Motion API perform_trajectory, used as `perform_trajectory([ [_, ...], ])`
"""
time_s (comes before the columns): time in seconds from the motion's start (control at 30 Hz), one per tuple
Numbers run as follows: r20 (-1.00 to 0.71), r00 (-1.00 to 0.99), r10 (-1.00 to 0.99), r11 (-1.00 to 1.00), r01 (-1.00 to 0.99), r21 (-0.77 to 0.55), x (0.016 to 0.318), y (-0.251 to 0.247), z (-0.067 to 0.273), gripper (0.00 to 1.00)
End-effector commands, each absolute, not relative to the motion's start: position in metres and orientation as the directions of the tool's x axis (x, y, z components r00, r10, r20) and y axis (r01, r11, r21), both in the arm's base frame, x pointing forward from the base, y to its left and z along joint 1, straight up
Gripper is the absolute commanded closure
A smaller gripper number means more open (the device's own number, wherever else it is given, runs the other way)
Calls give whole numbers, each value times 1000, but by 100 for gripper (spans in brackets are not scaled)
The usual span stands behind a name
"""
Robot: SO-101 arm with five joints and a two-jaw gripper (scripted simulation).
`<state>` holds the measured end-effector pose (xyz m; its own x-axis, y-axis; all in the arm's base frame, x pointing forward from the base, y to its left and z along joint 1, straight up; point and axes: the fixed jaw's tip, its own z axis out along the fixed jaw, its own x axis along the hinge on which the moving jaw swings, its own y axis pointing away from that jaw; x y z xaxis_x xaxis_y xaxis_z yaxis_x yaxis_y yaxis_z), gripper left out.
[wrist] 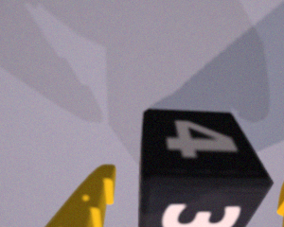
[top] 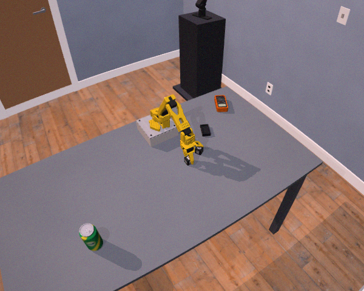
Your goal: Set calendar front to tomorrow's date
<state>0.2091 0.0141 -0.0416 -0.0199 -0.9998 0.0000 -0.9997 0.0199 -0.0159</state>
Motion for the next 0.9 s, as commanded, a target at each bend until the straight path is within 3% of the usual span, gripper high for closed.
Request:
perform_trajectory([
  [0.0,1,-20,-1000,20,-1000,11,203,12,-47,65],
  [0.87,1,-20,-1000,20,-1000,11,208,12,-48,72],
])
